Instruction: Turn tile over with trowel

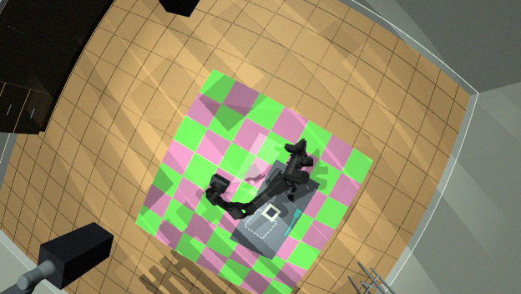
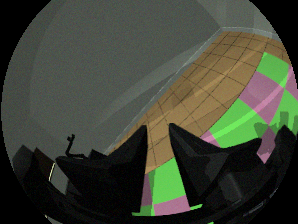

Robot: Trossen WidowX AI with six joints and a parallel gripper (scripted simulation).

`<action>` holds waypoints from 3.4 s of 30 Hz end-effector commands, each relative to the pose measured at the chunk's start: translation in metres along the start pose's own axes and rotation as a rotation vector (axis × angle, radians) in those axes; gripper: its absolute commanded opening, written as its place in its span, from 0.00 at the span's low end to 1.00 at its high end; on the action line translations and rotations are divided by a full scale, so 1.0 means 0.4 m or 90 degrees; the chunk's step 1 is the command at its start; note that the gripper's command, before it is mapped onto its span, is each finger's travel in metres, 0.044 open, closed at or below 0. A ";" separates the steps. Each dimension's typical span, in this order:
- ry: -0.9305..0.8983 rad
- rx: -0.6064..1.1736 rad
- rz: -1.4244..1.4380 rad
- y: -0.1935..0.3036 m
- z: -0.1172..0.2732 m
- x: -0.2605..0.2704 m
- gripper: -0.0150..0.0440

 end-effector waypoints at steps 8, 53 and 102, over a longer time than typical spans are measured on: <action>0.101 0.025 -0.214 0.040 0.040 -0.055 0.42; 0.622 -0.159 -1.010 0.276 0.299 -0.239 0.42; 0.931 -0.625 -1.283 0.410 0.543 -0.336 0.42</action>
Point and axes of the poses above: the point midway between the two fingers, 35 mm back from their tips, its own z axis back along the fingers, its own x axis across the jaws, y = z × x, the point moved 6 cm from there along z, back along the fingers, and after that the axes turned 5 degrees about -z, right-handed, at the moved point
